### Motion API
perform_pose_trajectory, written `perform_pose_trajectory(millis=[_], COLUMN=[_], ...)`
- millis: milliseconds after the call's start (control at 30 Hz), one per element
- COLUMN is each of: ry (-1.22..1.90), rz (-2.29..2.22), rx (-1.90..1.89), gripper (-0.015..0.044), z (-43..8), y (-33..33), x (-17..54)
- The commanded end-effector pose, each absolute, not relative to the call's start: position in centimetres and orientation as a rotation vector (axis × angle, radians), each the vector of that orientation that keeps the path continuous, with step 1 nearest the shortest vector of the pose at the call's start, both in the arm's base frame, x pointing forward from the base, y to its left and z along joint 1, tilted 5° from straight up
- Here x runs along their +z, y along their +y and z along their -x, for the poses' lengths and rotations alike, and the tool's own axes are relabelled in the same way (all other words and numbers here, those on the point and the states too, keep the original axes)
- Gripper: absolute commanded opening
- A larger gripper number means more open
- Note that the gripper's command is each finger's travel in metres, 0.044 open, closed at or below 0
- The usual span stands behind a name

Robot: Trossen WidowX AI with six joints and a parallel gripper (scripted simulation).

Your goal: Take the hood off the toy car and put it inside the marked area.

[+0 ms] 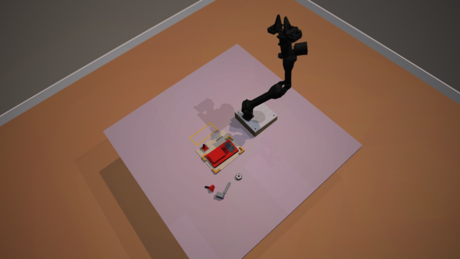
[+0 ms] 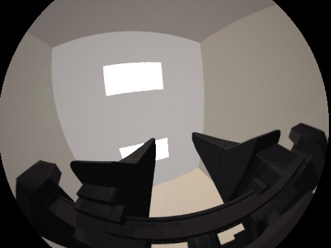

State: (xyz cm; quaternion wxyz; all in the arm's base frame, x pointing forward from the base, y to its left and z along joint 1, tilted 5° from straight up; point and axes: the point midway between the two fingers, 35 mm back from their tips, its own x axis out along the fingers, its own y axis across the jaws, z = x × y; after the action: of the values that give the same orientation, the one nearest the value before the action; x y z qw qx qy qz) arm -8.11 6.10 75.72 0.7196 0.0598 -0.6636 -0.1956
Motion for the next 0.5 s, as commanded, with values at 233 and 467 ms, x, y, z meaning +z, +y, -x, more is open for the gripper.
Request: perform_pose_trajectory(millis=[233, 467], ry=[-1.339, -1.232], rz=[-0.157, -0.166], rx=[-0.479, -0.465], gripper=[0.043, 0.044], z=[4.9, 2.0], y=[2.5, 0.4], x=[75.5, 75.0])
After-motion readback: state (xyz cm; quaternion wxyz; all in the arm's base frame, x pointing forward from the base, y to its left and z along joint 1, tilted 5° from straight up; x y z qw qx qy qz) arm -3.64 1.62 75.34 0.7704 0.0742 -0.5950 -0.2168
